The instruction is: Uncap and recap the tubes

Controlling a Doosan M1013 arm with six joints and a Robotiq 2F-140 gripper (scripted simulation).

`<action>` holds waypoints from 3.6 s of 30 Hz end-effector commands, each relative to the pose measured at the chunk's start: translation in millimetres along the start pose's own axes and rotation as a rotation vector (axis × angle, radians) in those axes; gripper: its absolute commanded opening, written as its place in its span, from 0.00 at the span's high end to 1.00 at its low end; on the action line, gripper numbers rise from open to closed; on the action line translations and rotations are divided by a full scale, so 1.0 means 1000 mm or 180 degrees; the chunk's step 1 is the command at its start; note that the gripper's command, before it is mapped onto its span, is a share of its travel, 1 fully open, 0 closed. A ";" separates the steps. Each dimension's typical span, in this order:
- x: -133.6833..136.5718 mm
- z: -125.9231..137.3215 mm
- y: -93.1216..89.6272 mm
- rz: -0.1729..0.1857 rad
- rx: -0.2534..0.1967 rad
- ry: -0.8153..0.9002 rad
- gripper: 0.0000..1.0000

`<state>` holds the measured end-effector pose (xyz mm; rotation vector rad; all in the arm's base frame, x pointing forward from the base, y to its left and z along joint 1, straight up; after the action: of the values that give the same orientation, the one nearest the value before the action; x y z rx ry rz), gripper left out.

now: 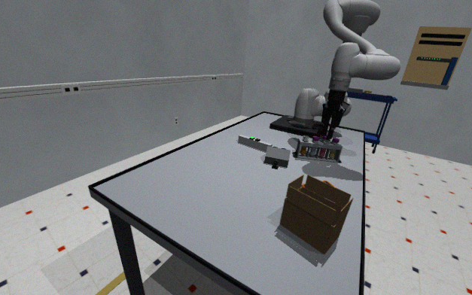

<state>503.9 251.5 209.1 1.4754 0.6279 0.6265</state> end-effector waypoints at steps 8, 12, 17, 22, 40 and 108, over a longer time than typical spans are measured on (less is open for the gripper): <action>0.000 0.000 -0.003 0.0004 0.0000 -0.0001 0.70; 0.000 0.000 -0.005 0.0004 0.0000 -0.0001 0.70; 0.000 0.000 -0.007 0.0004 0.0000 -0.0001 0.70; 0.000 0.000 -0.007 0.0004 0.0000 -0.0001 0.70; 0.000 0.000 -0.007 0.0004 0.0000 0.0000 0.59; 0.000 0.000 -0.014 0.0004 0.0002 -0.2917 0.70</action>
<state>504.3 250.7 194.2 1.5761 -0.0145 -0.0174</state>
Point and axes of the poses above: the point where the finger pads meet when closed, its own y axis back along the fingers, its own x axis across the jaws, z = x × y, the point moved 9 cm from there along y, back along the fingers, and after that the axes turned 8 degrees about -y, right-handed, at the moved point
